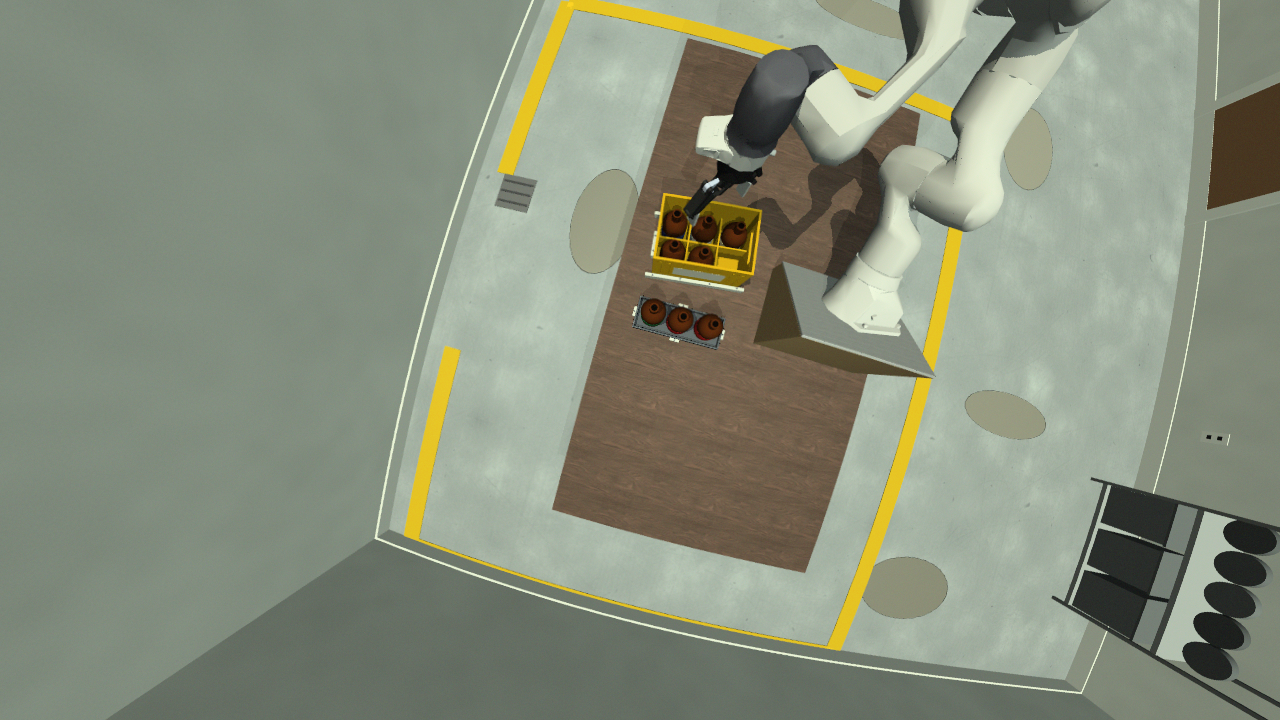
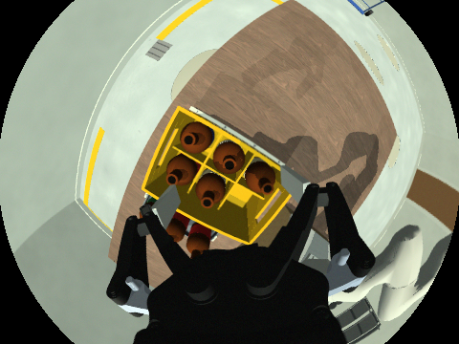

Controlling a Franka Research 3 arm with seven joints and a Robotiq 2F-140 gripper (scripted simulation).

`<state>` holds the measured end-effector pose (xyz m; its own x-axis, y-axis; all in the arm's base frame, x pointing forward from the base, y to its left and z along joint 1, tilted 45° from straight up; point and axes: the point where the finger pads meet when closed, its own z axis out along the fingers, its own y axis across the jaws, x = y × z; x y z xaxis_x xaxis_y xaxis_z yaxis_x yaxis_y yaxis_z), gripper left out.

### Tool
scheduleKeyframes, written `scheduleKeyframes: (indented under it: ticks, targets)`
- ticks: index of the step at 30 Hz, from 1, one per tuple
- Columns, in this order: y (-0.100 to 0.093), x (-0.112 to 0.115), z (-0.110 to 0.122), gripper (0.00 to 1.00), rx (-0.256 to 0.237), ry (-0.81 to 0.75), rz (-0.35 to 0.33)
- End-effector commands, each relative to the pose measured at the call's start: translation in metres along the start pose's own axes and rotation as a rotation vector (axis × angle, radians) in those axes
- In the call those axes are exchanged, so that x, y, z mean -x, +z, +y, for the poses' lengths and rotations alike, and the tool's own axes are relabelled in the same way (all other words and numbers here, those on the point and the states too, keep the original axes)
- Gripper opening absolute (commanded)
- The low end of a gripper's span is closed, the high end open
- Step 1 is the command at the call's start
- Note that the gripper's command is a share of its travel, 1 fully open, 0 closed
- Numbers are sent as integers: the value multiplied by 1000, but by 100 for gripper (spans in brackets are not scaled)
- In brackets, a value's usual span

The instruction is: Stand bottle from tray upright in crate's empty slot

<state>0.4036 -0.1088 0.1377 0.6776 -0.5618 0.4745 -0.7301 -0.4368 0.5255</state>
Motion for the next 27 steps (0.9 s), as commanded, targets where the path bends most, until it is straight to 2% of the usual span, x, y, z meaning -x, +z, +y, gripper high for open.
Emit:
scheduleKeyframes:
  ticks: [1,19,20,27]
  targets:
    - [2,-2,5,100,11,-58,0]
    - [2,-2,5,100,11,-58,0]
    - [2,-2,5,0,11,-58,0]
    - [2,-2,5,0,11,-58,0]
